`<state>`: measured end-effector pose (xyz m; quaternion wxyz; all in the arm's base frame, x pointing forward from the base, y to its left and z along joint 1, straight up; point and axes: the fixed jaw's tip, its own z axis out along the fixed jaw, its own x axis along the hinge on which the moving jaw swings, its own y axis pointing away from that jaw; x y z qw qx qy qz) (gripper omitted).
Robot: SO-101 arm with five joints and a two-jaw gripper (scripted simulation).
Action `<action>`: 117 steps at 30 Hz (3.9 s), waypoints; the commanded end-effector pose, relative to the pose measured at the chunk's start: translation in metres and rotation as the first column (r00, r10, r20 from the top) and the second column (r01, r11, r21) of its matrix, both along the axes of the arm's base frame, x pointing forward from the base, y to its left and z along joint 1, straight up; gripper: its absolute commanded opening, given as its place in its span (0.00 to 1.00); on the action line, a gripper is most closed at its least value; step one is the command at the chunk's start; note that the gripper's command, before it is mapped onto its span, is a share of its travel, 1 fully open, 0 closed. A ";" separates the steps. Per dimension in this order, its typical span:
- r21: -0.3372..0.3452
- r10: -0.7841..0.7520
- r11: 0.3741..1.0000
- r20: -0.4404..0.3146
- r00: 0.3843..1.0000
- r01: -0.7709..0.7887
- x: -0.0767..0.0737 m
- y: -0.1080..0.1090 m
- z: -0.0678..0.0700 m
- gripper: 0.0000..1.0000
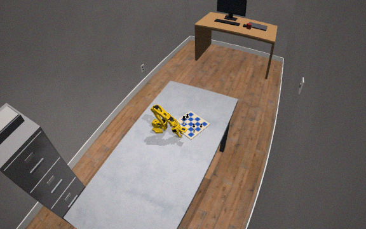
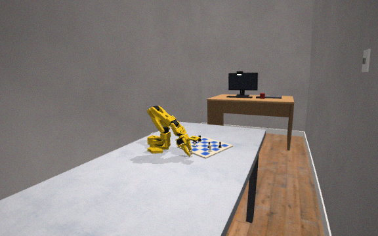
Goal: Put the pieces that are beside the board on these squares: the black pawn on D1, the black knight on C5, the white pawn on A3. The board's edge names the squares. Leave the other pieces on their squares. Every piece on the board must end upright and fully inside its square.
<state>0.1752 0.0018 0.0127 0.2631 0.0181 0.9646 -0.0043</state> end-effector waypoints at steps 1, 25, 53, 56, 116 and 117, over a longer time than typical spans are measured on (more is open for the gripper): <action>-0.005 0.004 1.000 0.009 1.000 -0.004 0.002 -0.001 0.003 0.09; -0.005 -0.003 1.000 0.009 1.000 0.003 0.003 -0.002 0.003 0.09; -0.005 -0.004 1.000 0.009 1.000 0.004 0.002 -0.002 0.002 0.05; -0.005 -0.004 1.000 0.009 1.000 0.004 0.002 -0.002 0.002 0.03; -0.011 -0.007 1.000 0.009 1.000 0.007 0.002 -0.004 0.031 0.00; -0.011 -0.007 1.000 0.009 1.000 0.007 0.002 -0.004 0.034 0.00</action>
